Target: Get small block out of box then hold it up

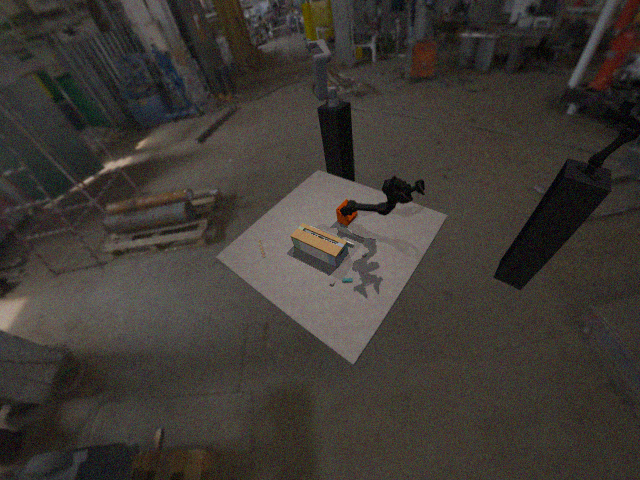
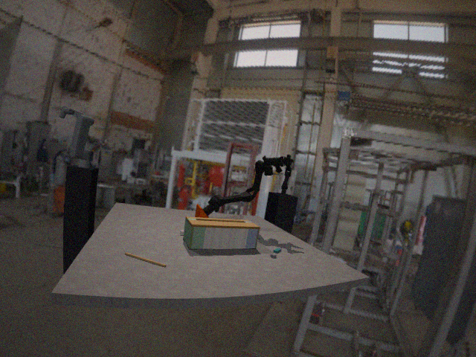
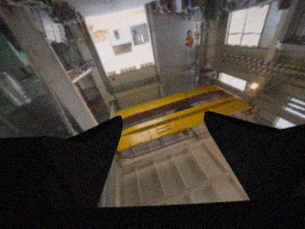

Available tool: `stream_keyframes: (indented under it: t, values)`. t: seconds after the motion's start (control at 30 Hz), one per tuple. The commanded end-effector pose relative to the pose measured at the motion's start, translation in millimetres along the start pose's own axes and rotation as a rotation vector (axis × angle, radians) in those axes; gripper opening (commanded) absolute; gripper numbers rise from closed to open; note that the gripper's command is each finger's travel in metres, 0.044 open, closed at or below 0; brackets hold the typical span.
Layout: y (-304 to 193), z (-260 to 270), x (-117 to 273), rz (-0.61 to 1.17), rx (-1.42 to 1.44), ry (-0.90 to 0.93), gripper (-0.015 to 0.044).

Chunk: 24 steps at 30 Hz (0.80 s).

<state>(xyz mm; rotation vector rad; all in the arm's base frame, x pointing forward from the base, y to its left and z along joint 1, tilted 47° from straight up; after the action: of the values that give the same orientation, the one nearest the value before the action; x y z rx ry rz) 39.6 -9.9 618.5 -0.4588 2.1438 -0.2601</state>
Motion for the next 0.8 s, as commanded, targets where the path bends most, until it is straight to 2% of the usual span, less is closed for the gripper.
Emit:
stream_keyframes:
  t: [0.0, 0.33, 0.53, 0.77]
  values:
    - [-52.9, 24.7, 11.6, 0.161, -0.066, 0.034, 0.04]
    - [-144.5, 108.3, 43.9, 0.445, -0.193, 0.225, 0.04]
    - [-170.5, 150.9, 60.1, 0.531, -0.246, 0.34, 0.04]
    - [-203.5, 223.4, 97.7, 0.67, -0.345, 0.584, 0.04]
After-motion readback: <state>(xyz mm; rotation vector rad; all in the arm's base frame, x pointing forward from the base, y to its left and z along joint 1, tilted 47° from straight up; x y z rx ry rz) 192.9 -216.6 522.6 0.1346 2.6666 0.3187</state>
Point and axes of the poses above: the point midway between the two fingers, 35 mm back from their tips, its own x axis back along the fingers, its own z axis across the jaws, y = z × x, the point moved 10 cm from there along x, back along the fingers, and after that the axes turned 13 degrees about -x, right-handed, at the moved point
